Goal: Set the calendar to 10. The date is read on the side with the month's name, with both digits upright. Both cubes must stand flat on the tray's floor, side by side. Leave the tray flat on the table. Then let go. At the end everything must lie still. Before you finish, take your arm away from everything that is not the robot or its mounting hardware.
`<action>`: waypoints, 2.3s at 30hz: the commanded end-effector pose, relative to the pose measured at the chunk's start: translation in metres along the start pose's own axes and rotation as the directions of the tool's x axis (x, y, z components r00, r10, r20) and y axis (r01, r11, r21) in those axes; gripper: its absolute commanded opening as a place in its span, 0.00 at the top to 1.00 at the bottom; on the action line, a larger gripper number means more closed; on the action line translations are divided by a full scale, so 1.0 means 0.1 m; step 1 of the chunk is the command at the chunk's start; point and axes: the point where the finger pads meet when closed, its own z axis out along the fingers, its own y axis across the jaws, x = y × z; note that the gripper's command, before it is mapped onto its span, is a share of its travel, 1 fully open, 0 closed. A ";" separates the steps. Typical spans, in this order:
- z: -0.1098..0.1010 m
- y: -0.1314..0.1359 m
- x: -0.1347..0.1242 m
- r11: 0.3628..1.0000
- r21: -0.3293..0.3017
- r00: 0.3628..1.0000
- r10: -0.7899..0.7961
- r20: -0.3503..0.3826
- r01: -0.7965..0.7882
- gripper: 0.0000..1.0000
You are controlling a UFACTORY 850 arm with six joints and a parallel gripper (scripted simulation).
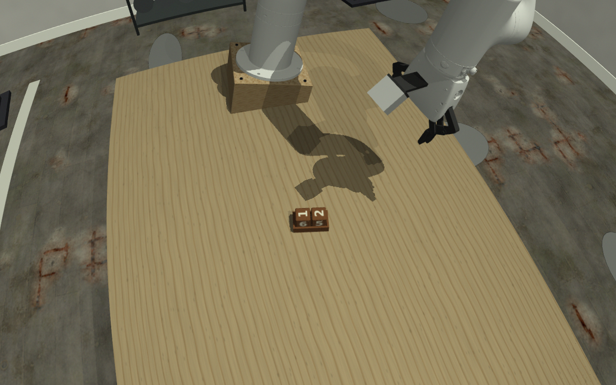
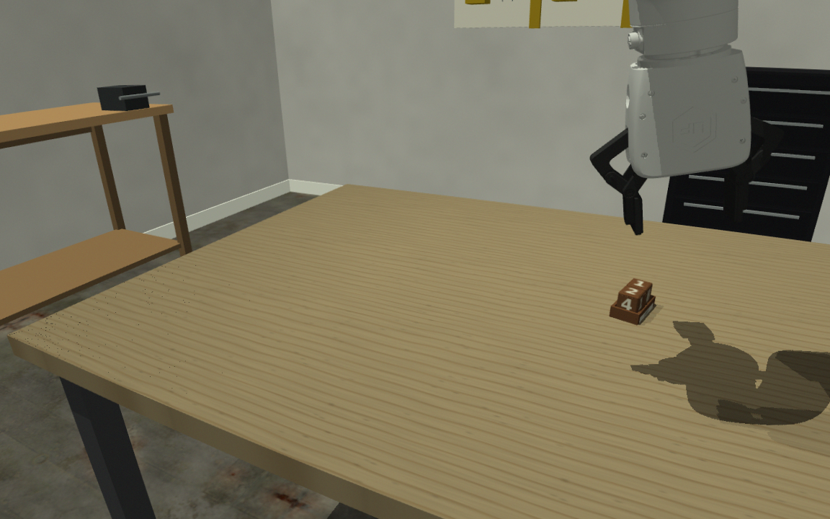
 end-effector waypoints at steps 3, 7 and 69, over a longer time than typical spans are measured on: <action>0.21 -0.09 0.45 0.991 0.036 0.990 0.128 0.064 -0.130 0.00; 0.35 -0.11 0.75 0.975 0.057 0.973 0.208 0.097 -0.214 0.00; 0.98 0.31 1.99 0.388 -0.012 0.377 0.900 0.219 -0.921 0.00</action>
